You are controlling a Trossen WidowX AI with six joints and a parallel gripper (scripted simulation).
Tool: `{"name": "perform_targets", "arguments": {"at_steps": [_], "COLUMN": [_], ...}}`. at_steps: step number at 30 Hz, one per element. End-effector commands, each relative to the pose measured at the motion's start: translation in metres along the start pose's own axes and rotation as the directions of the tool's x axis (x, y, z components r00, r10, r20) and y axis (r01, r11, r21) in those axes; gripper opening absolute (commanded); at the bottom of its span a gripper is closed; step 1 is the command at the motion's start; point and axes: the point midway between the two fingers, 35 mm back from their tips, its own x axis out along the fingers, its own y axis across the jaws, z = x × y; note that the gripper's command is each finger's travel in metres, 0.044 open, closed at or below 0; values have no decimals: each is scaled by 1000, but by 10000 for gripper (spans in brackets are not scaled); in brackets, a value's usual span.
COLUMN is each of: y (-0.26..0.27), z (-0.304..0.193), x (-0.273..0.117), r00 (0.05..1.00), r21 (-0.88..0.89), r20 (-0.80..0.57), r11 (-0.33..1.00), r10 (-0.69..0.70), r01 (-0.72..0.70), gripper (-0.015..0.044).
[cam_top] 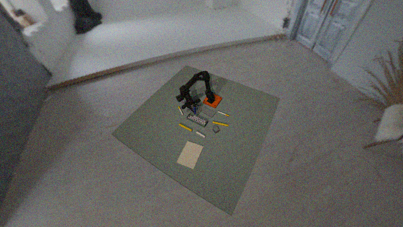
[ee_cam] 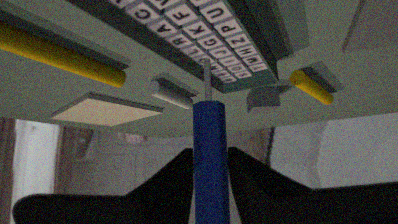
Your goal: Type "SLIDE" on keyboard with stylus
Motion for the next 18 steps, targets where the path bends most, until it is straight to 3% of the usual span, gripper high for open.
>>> {"name": "perform_targets", "arguments": {"at_steps": [1,18], "y": [3,3], "z": [5,23], "x": [-15,-8], "r00": [1000,1000], "r21": [-7,-7], "r20": [-11,-14], "r11": [1000,1000], "r10": [-1,-1], "r01": [1,1], "gripper": [0,0]}}
